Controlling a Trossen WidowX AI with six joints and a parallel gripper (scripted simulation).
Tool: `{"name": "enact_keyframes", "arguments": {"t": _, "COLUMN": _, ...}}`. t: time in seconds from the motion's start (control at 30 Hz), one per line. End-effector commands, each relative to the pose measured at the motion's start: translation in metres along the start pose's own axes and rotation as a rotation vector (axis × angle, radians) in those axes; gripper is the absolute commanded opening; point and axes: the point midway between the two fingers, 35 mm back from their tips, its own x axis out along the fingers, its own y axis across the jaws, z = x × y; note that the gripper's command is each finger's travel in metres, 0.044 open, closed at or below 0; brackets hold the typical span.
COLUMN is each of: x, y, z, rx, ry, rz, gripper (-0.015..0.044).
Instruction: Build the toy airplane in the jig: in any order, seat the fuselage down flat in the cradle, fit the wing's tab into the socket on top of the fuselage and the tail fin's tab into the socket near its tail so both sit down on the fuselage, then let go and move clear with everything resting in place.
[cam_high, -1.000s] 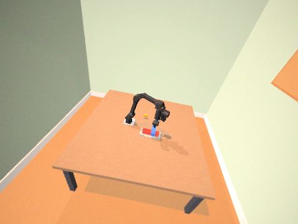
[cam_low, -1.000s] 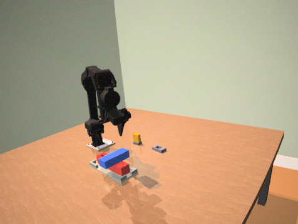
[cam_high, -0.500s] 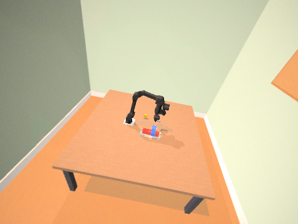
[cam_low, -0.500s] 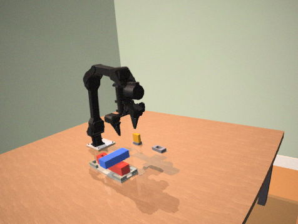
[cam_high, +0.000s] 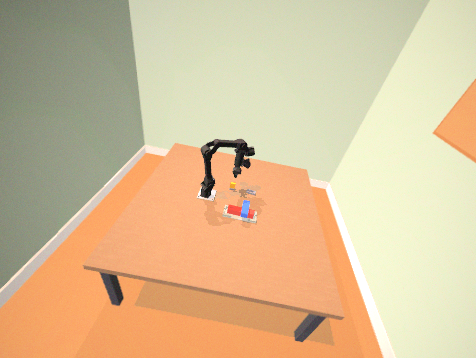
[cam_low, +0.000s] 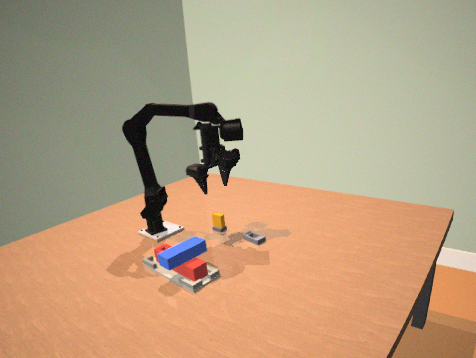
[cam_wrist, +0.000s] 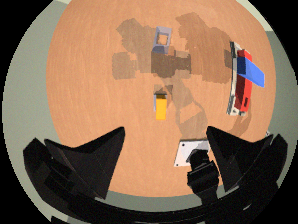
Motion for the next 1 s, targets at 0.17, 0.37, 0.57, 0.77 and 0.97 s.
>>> {"name": "enact_keyframes", "arguments": {"t": 0.17, "x": 0.04, "y": 0.004, "z": -0.008, "rx": 0.014, "ry": -0.005, "rz": -0.001, "gripper": 0.044}}
{"name": "enact_keyframes", "arguments": {"t": 0.37, "x": 0.058, "y": 0.003, "z": -0.009, "rx": 0.014, "ry": -0.005, "rz": -0.001, "gripper": 0.044}}
{"name": "enact_keyframes", "arguments": {"t": 0.57, "x": 0.072, "y": 0.003, "z": -0.009, "rx": 0.014, "ry": -0.005, "rz": -0.001, "gripper": 0.044}}
{"name": "enact_keyframes", "arguments": {"t": 0.77, "x": 0.079, "y": 0.004, "z": -0.008, "rx": 0.014, "ry": -0.005, "rz": -0.001, "gripper": 0.044}}
{"name": "enact_keyframes", "arguments": {"t": 0.97, "x": 0.089, "y": 0.004, "z": -0.008, "rx": 0.014, "ry": -0.005, "rz": -0.001, "gripper": 0.044}}
